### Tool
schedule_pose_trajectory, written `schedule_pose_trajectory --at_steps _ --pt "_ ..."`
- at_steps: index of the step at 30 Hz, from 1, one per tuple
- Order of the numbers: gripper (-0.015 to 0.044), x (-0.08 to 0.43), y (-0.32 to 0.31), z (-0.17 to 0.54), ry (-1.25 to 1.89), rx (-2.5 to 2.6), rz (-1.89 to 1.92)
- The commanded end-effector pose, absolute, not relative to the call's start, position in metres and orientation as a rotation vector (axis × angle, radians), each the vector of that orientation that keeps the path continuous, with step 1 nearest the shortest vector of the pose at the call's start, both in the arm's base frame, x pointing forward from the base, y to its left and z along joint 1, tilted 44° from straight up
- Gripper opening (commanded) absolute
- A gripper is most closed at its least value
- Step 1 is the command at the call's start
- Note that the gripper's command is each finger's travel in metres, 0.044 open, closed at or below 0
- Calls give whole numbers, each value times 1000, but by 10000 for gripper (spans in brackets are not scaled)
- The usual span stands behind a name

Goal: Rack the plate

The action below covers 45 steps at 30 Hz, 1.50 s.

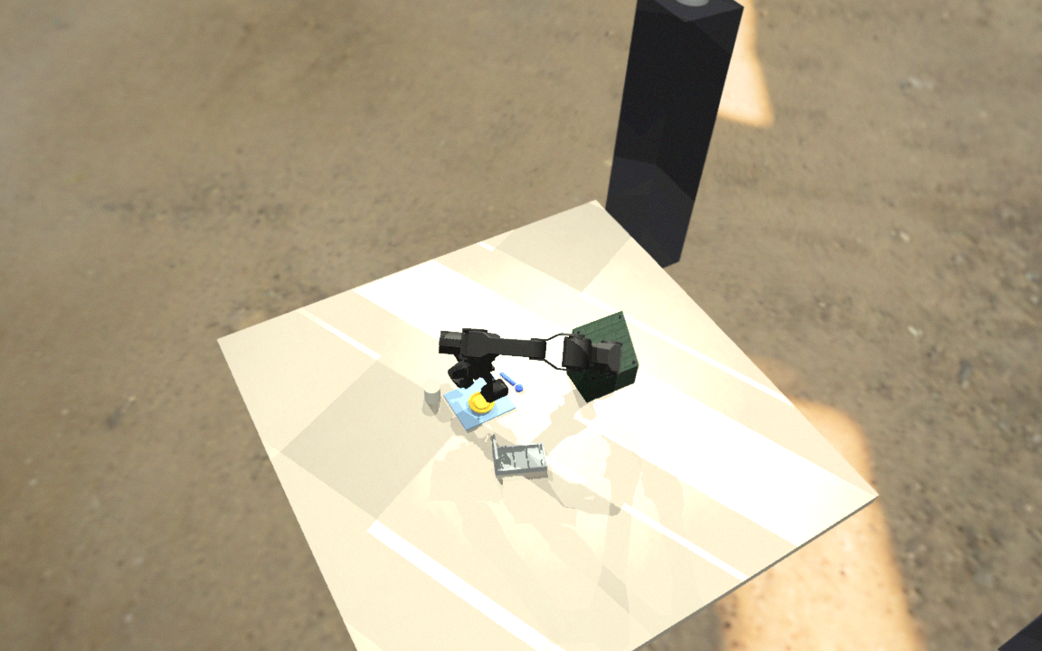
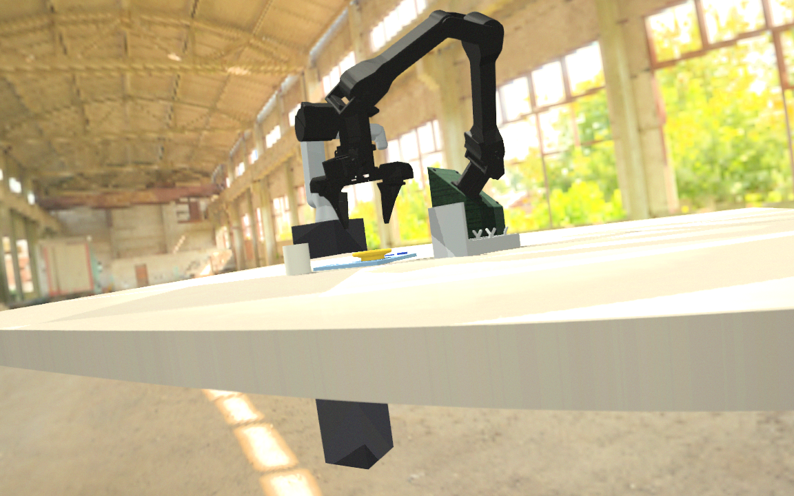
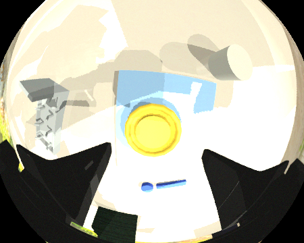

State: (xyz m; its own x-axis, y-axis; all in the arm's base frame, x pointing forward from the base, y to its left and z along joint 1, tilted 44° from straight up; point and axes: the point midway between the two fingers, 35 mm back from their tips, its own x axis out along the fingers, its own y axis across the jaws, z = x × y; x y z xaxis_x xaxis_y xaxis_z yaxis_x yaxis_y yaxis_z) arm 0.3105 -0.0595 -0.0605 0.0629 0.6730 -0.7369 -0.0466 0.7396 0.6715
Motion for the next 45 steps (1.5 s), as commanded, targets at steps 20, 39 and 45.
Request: schedule_pose_trajectory --at_steps 20,39,45 --pt "400 311 -31 -87 1420 563 589" --pt "385 312 -15 -101 1419 569 590" --pt "371 312 -15 -101 1419 569 590"
